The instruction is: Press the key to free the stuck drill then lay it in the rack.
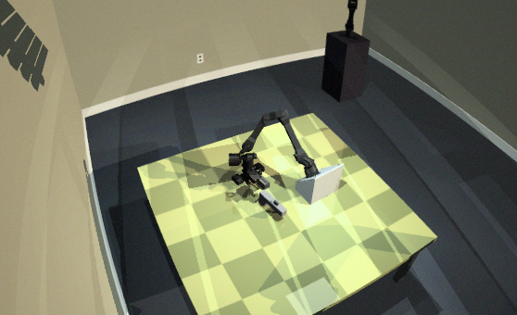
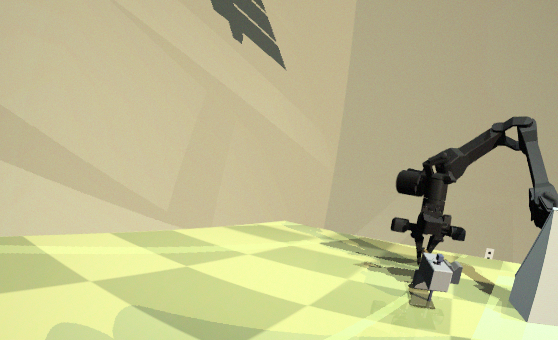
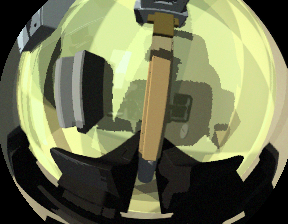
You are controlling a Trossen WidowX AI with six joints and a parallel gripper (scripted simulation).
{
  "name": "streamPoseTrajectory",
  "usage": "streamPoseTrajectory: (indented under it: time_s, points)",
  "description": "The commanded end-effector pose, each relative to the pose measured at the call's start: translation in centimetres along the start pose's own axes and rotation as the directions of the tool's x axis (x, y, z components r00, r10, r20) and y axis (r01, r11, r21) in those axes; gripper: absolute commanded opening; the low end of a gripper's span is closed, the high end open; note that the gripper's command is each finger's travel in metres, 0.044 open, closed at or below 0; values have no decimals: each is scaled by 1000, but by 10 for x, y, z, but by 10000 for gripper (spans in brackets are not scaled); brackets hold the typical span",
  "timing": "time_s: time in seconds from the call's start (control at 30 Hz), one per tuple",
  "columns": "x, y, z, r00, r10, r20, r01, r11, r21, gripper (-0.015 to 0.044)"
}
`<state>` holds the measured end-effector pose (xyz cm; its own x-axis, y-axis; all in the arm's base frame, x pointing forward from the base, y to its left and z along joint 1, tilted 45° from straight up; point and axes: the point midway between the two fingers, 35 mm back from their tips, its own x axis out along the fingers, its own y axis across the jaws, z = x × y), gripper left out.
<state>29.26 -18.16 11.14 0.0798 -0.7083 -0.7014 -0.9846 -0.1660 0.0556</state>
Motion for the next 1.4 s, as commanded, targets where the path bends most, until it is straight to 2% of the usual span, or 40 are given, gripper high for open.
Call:
streamPoseTrajectory:
  time_s: [0.0,1.37]
  points:
    - [-3,0,0,1000,-6,2,6,1000,3,0]
    - [-21,3,4,1000,-6,3,6,1000,3,0]
